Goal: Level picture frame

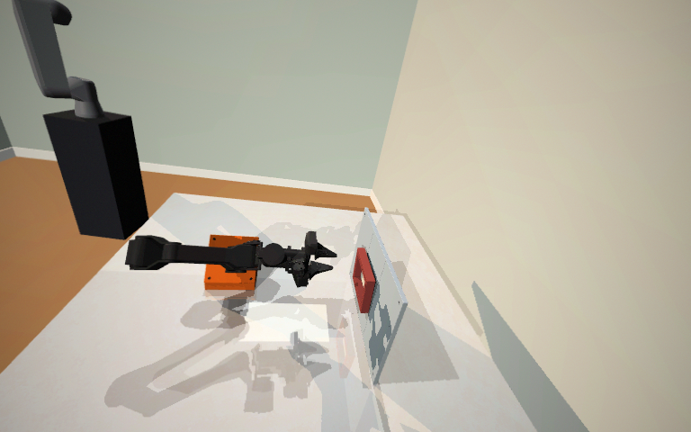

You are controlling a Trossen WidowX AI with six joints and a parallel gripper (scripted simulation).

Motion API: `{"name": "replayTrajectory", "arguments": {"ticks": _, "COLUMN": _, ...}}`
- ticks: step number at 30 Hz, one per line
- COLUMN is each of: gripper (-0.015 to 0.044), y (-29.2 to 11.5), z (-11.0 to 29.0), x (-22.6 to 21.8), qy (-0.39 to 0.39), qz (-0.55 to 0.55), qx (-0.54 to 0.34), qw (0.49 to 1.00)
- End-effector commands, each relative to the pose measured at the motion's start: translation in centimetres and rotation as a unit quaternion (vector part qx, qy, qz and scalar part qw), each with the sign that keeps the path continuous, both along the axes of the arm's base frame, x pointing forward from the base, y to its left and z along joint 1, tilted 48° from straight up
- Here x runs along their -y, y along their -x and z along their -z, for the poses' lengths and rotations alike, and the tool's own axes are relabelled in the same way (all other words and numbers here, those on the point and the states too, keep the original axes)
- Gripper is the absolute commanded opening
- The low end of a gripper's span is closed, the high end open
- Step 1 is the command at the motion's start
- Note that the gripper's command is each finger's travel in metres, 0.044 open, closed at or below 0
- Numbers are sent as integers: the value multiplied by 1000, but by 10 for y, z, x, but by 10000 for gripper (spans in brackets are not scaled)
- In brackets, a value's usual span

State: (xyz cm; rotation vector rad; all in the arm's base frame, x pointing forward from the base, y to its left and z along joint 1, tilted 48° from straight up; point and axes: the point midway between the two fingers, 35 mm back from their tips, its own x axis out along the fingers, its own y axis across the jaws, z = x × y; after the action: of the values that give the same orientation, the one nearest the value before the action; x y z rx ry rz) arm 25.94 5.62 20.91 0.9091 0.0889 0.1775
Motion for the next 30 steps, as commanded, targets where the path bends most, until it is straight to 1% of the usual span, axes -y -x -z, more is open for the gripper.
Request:
{"name": "replayTrajectory", "arguments": {"ticks": 1, "gripper": 260, "y": 20, "z": -21, "x": -9, "qy": -14, "qz": -5, "qx": -1, "qw": 1000}}
{"name": "replayTrajectory", "arguments": {"ticks": 5, "gripper": 260, "y": 55, "z": -32, "x": -9, "qy": -19, "qz": -6, "qx": -22, "qw": 1000}}
{"name": "replayTrajectory", "arguments": {"ticks": 10, "gripper": 260, "y": 95, "z": -34, "x": 9, "qy": -18, "qz": -7, "qx": -41, "qw": 999}}
{"name": "replayTrajectory", "arguments": {"ticks": 30, "gripper": 260, "y": 96, "z": -34, "x": 10, "qy": -23, "qz": -2, "qx": -40, "qw": 999}}
